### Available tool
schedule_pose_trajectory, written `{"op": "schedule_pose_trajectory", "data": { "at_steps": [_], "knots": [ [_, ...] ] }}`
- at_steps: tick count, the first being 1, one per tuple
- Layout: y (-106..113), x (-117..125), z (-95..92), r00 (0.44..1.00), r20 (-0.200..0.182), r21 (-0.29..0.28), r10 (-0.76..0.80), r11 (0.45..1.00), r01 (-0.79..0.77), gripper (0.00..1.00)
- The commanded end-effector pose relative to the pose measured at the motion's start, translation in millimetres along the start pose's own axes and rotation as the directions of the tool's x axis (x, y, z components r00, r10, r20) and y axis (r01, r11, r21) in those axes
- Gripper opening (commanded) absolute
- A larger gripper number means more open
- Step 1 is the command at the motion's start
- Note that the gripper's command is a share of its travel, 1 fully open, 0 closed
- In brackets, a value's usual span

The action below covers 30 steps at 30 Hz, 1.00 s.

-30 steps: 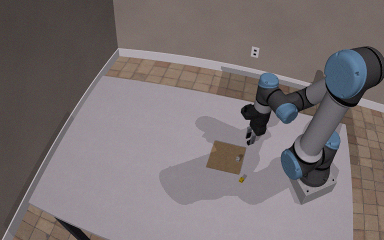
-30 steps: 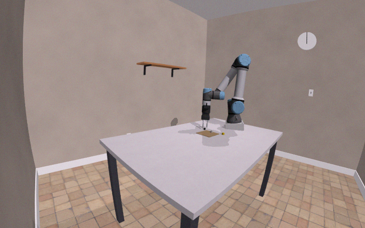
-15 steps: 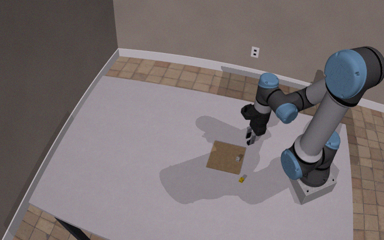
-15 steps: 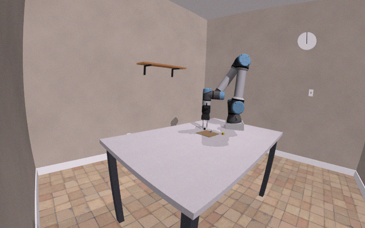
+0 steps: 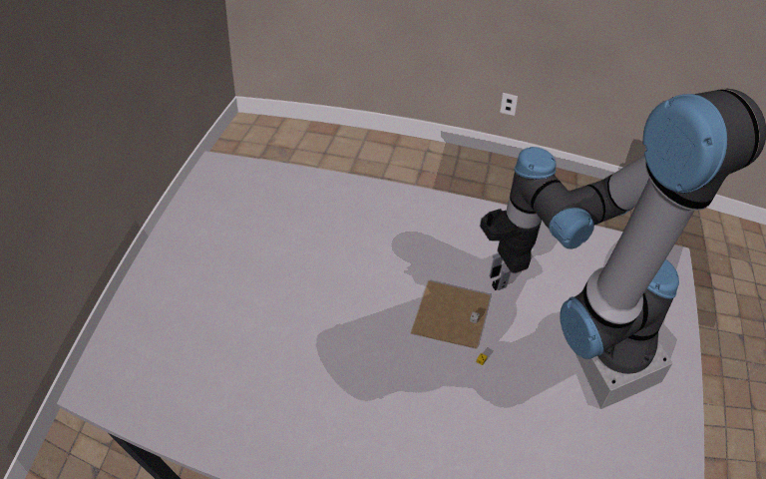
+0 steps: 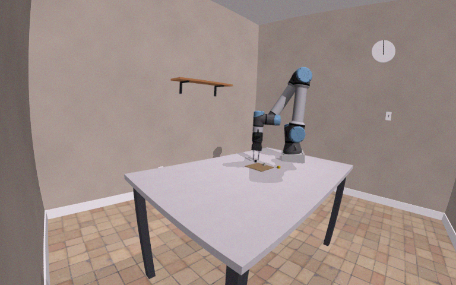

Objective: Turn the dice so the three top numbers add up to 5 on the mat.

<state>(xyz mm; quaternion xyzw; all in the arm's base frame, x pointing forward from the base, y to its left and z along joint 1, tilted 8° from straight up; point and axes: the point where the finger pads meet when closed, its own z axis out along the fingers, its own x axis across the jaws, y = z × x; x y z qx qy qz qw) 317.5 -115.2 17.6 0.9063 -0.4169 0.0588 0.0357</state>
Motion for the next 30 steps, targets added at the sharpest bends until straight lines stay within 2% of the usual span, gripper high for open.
{"op": "schedule_pose_trajectory", "data": {
  "at_steps": [1, 14, 30],
  "knots": [
    [0, 0, 5.0, 1.000, -0.001, 0.000, 0.000, 1.000, 0.000, 0.64],
    [0, 0, 16.3, 1.000, -0.001, 0.000, 0.000, 1.000, 0.000, 0.64],
    [0, 0, 17.1, 1.000, -0.001, 0.000, 0.000, 1.000, 0.000, 0.64]
  ]
}}
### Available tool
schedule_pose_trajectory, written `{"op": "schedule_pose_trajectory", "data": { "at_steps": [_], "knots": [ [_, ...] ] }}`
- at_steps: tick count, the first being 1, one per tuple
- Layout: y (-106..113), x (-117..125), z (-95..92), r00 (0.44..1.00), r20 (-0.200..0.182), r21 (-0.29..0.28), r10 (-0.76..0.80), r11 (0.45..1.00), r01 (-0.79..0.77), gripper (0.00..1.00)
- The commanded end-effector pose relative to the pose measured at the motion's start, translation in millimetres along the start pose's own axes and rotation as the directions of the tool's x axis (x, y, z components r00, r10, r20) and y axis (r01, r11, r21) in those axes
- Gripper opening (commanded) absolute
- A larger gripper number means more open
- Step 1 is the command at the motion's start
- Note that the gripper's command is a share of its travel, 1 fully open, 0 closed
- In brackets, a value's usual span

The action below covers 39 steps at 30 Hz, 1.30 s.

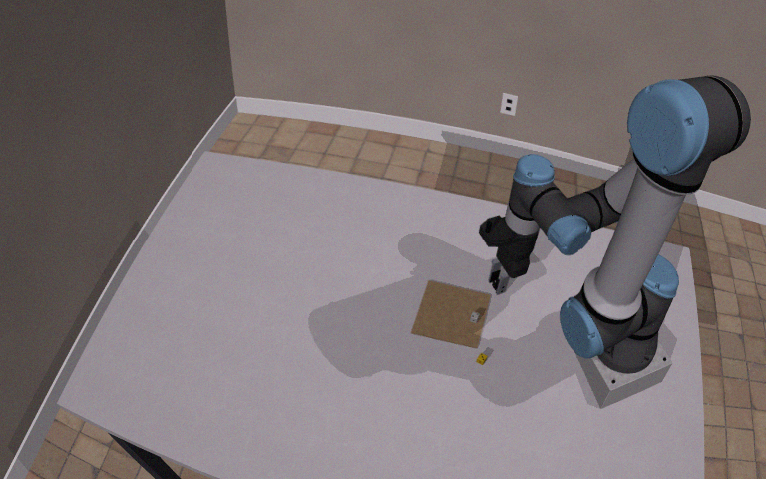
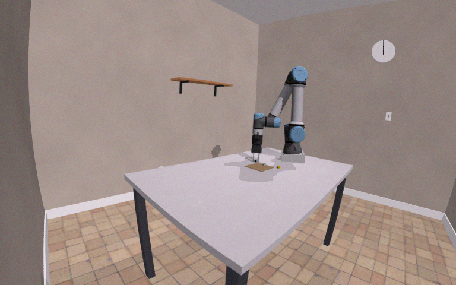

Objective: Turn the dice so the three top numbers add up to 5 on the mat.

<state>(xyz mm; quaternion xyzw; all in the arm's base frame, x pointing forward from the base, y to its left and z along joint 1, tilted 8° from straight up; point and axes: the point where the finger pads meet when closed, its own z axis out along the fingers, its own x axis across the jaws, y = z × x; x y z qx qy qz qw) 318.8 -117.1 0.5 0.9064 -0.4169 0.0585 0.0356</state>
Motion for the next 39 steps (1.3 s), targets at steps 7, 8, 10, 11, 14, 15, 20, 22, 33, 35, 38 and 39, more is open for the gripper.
{"op": "schedule_pose_trajectory", "data": {
  "at_steps": [7, 8, 10, 11, 14, 15, 20, 22, 33, 35, 38, 39],
  "knots": [
    [-0.1, 0.4, -0.2, 1.000, -0.001, 0.000, 0.000, 1.000, 0.000, 0.64],
    [-0.1, 0.4, -0.2, 1.000, -0.001, 0.000, 0.000, 1.000, 0.000, 0.64],
    [-0.1, 0.4, -0.2, 1.000, -0.001, 0.000, 0.000, 1.000, 0.000, 0.64],
    [-0.1, 0.4, -0.2, 1.000, -0.001, 0.000, 0.000, 1.000, 0.000, 0.64],
    [-0.1, 0.4, -0.2, 1.000, -0.001, 0.000, 0.000, 1.000, 0.000, 0.64],
    [-0.1, 0.4, -0.2, 1.000, -0.001, 0.000, 0.000, 1.000, 0.000, 0.64],
    [-0.1, 0.4, -0.2, 1.000, -0.001, 0.000, 0.000, 1.000, 0.000, 0.64],
    [-0.1, 0.4, -0.2, 1.000, -0.001, 0.000, 0.000, 1.000, 0.000, 0.64],
    [-0.1, 0.4, -0.2, 1.000, -0.001, 0.000, 0.000, 1.000, 0.000, 0.34],
    [-0.1, 0.4, -0.2, 1.000, -0.001, 0.000, 0.000, 1.000, 0.000, 0.34],
    [-0.1, 0.4, -0.2, 1.000, -0.001, 0.000, 0.000, 1.000, 0.000, 0.34],
    [-0.1, 0.4, -0.2, 1.000, -0.001, 0.000, 0.000, 1.000, 0.000, 0.34]
  ]
}}
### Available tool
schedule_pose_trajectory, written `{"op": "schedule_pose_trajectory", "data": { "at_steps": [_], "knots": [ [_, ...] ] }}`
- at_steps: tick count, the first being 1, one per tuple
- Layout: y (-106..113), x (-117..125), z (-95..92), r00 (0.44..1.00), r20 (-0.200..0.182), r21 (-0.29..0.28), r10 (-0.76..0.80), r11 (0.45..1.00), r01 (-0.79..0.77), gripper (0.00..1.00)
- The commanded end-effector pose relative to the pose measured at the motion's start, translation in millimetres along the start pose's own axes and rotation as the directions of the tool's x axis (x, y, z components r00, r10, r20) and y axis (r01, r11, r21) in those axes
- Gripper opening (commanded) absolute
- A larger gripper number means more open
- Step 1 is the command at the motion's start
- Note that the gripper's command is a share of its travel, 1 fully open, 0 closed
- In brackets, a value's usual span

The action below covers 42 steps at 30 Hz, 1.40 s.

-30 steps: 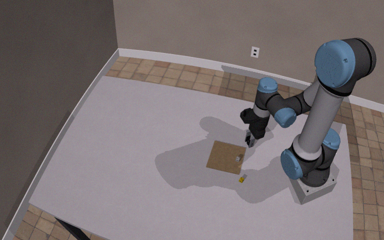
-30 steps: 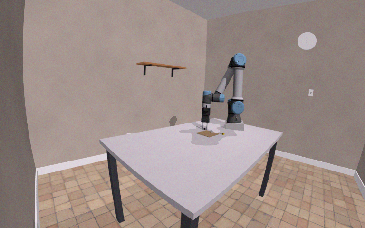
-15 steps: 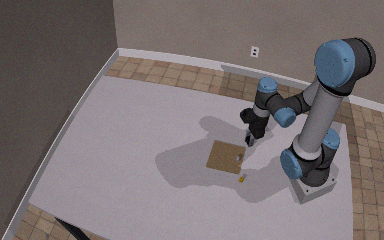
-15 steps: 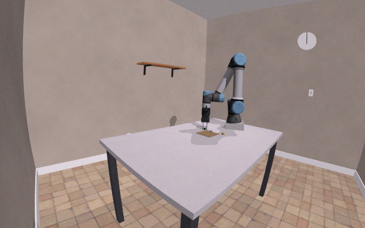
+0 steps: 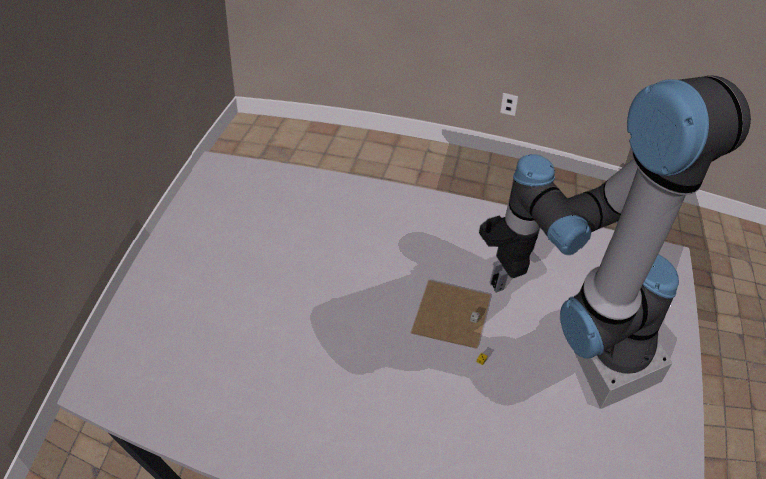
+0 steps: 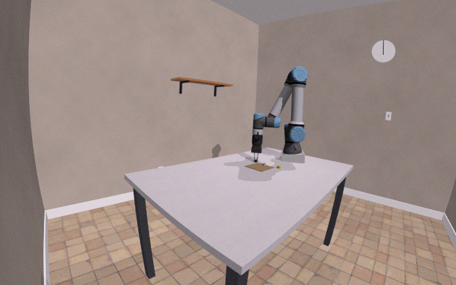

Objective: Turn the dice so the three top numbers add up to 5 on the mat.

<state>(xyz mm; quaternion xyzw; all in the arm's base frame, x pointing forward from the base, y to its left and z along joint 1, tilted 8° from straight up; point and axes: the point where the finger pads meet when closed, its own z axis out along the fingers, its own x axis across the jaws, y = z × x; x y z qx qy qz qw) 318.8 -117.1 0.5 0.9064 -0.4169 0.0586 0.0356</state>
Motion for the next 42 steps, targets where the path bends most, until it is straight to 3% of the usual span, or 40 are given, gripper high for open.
{"op": "schedule_pose_trajectory", "data": {
  "at_steps": [1, 27, 42],
  "knots": [
    [0, 0, -0.2, 1.000, -0.001, 0.000, 0.000, 1.000, 0.000, 0.34],
    [0, 0, -2.5, 1.000, -0.001, 0.000, 0.000, 1.000, 0.000, 0.34],
    [0, 0, -33.3, 1.000, -0.001, 0.000, 0.000, 1.000, 0.000, 0.34]
  ]
}}
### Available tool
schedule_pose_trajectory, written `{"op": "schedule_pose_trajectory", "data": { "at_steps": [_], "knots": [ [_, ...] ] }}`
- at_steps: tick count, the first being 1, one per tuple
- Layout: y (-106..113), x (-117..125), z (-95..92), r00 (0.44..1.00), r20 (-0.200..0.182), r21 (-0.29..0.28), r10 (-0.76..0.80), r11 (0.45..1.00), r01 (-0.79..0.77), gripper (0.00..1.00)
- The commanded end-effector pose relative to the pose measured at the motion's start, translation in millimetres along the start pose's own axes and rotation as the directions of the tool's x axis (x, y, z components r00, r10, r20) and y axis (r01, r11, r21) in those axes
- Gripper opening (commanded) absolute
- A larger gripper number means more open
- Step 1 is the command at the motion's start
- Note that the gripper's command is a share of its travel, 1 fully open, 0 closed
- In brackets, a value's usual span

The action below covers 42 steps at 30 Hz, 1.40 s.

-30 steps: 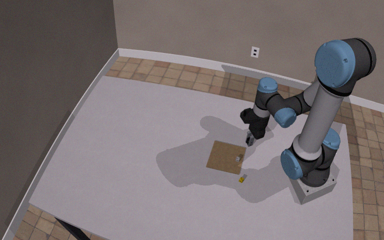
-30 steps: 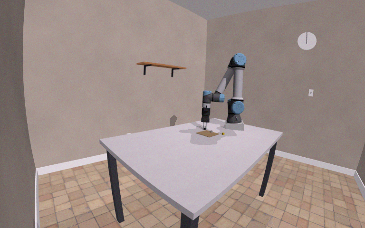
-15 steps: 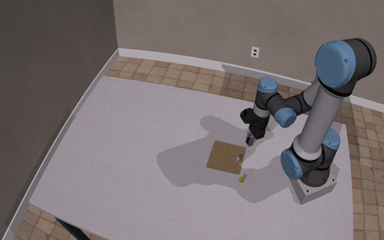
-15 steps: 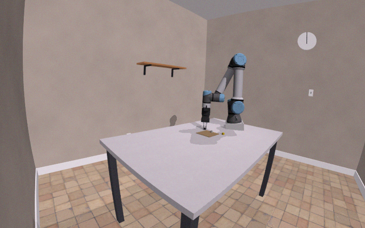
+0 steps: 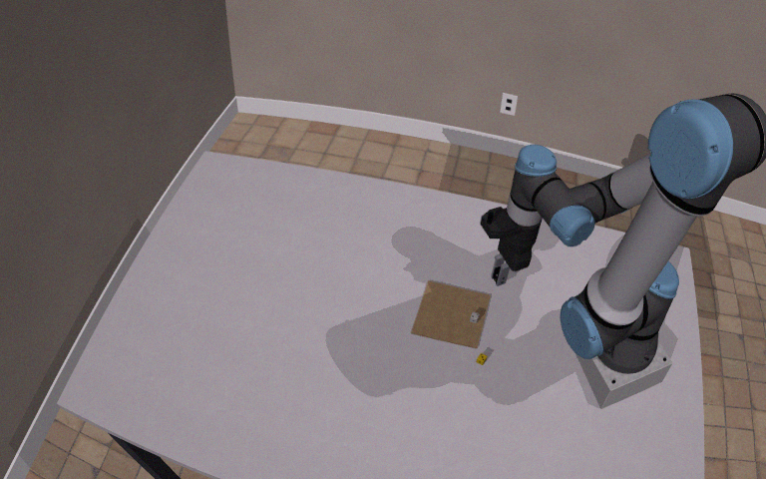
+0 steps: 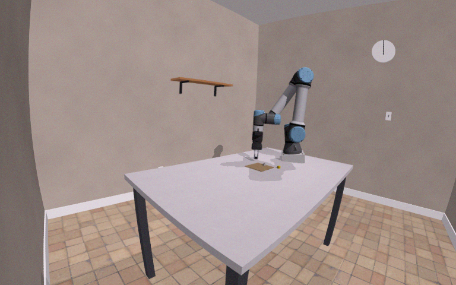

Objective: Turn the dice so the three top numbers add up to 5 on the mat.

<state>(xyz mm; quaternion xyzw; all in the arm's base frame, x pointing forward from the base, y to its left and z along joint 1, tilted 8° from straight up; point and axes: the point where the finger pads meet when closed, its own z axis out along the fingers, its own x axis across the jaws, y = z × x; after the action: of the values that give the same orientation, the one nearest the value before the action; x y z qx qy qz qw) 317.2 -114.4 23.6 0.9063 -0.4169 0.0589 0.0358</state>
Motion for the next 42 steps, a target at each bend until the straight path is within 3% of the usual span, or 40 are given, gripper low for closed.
{"op": "schedule_pose_trajectory", "data": {
  "at_steps": [1, 12, 20, 42],
  "knots": [
    [0, 0, -13.7, 1.000, 0.000, 0.000, 0.000, 1.000, 0.000, 0.34],
    [0, 0, -58.4, 1.000, 0.000, 0.000, 0.000, 1.000, 0.000, 0.34],
    [0, 0, -73.1, 1.000, 0.000, 0.000, 0.000, 1.000, 0.000, 0.34],
    [-2, 0, -77.0, 1.000, 0.000, 0.000, 0.015, 1.000, -0.015, 0.34]
  ]
}}
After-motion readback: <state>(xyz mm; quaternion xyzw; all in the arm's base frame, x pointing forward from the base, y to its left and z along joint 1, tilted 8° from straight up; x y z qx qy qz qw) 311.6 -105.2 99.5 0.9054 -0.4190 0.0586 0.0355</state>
